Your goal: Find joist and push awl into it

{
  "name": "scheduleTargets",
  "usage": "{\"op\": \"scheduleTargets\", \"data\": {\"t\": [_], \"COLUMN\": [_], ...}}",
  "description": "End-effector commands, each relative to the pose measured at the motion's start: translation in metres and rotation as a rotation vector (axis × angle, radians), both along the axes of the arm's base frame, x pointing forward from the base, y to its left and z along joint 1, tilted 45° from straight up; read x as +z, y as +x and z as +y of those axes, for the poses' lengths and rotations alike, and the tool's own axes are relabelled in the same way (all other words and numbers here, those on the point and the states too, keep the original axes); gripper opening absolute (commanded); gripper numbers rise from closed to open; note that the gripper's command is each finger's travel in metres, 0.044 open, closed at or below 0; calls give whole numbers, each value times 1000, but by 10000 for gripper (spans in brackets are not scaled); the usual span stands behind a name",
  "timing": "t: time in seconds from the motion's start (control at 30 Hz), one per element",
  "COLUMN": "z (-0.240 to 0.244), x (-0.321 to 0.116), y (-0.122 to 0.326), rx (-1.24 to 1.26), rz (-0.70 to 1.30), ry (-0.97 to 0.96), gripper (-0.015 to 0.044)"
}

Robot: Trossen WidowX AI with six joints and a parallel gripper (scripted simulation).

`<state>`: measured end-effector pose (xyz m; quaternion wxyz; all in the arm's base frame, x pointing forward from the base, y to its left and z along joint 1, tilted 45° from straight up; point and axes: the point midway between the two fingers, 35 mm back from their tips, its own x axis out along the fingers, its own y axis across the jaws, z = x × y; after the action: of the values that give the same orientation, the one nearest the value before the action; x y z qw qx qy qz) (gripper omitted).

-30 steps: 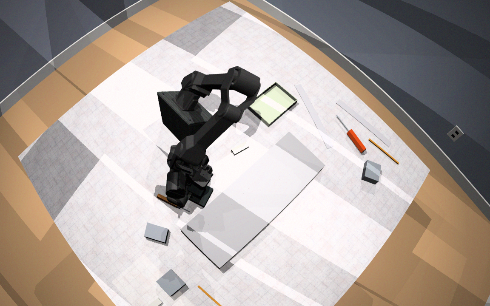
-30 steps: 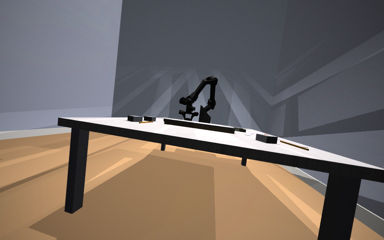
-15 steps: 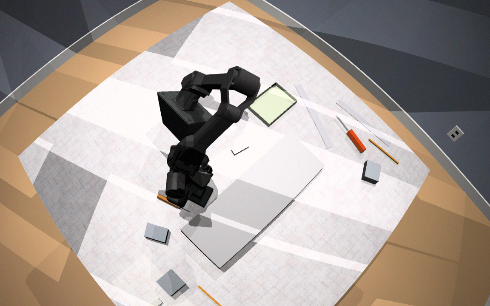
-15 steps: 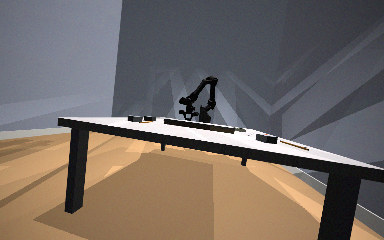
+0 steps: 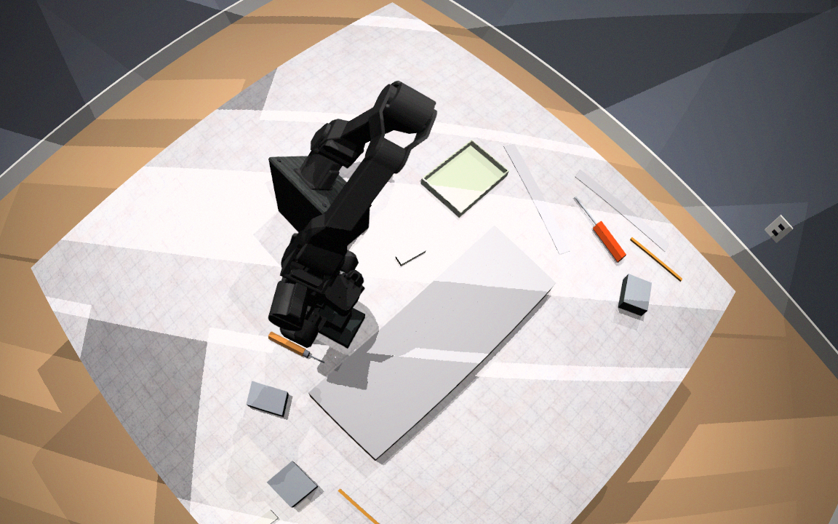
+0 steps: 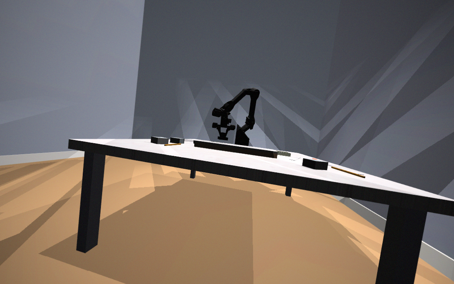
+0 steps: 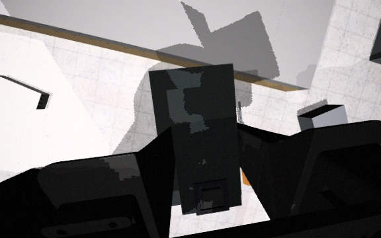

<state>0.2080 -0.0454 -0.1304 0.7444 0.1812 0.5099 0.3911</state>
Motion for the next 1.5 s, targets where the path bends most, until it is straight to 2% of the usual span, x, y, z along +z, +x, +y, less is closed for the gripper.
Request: {"op": "scheduleTargets", "data": {"t": [0.0, 0.37, 1.47], "z": [-22, -33, -70], "x": [23, 27, -1], "y": [2, 11, 151], "rx": [3, -10, -212], "rz": [-16, 0, 188], "ry": [-10, -12, -34], "gripper": [0, 0, 0]}}
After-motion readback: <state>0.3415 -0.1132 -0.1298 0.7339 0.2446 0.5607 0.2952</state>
